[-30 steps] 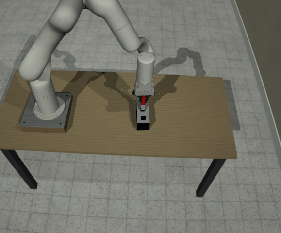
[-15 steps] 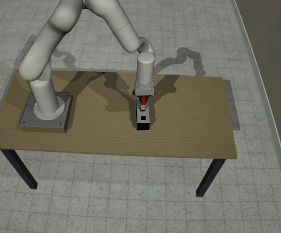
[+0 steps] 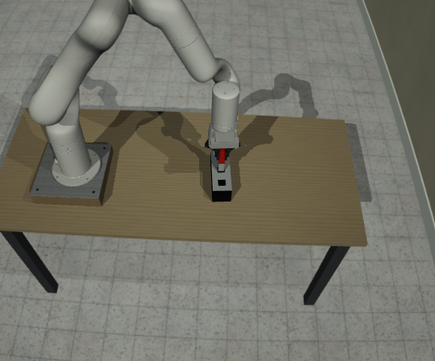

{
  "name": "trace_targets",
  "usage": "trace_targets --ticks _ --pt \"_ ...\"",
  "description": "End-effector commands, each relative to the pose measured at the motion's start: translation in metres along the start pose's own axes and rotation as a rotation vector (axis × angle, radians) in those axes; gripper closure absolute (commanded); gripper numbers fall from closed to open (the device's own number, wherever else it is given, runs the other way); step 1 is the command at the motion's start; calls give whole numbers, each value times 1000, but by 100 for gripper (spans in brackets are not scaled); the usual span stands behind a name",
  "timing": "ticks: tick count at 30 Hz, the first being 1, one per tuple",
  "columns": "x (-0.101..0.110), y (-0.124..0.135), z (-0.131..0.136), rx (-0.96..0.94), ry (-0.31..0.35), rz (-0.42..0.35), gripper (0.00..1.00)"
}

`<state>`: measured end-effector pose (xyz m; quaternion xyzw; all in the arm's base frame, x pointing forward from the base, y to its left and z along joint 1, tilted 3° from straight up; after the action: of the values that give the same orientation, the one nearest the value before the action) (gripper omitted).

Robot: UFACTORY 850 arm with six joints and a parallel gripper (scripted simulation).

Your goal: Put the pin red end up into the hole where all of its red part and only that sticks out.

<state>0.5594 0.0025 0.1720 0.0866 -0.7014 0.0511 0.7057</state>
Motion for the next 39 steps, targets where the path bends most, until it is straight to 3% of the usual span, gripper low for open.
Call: trace_targets --ticks 1,39 --pt "0 0 -1 0 -2 0 100" --pt "-4 0 -1 0 -3 1 100"
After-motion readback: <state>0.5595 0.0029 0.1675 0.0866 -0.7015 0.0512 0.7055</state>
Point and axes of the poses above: the point where the finger pads meet when closed, its own x axis back along the fingers, its own z axis across the jaws, y = z × x, the point moved 6 cm from there along x, back along the fingers, and after that the axes turned 6 degrees about x, right-handed, at the moved point
